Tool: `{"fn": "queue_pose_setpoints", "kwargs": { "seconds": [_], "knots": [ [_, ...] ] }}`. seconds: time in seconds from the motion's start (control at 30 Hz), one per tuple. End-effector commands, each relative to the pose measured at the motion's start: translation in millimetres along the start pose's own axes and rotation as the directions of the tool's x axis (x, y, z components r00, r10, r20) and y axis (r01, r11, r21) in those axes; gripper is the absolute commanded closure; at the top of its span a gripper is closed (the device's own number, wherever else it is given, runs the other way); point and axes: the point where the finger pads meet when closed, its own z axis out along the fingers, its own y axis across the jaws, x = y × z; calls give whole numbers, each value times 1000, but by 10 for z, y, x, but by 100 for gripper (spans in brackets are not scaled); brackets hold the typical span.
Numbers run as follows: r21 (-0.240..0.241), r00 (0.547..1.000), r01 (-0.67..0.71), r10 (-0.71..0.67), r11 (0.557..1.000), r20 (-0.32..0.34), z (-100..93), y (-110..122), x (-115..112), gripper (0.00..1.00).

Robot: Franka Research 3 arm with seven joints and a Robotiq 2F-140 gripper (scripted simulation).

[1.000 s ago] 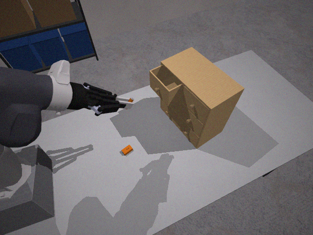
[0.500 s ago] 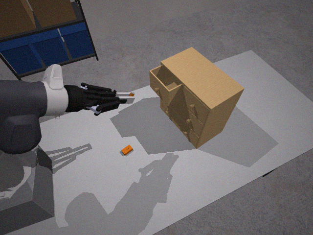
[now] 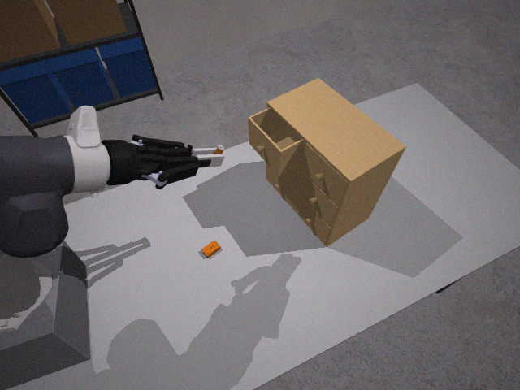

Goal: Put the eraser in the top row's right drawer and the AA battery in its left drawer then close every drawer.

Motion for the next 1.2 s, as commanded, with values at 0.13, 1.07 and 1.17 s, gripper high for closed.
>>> {"fn": "queue_pose_setpoints", "kwargs": {
  "seconds": [0.13, 1.07, 1.17],
  "knots": [
    [2, 1000, 8, -8, 1000, -7, 1, -11, 19, 94],
    [2, 1000, 8, -8, 1000, -7, 346, -13, 222, 94],
    [2, 1000, 8, -8, 1000, -7, 455, -13, 286, 94]
  ]
}}
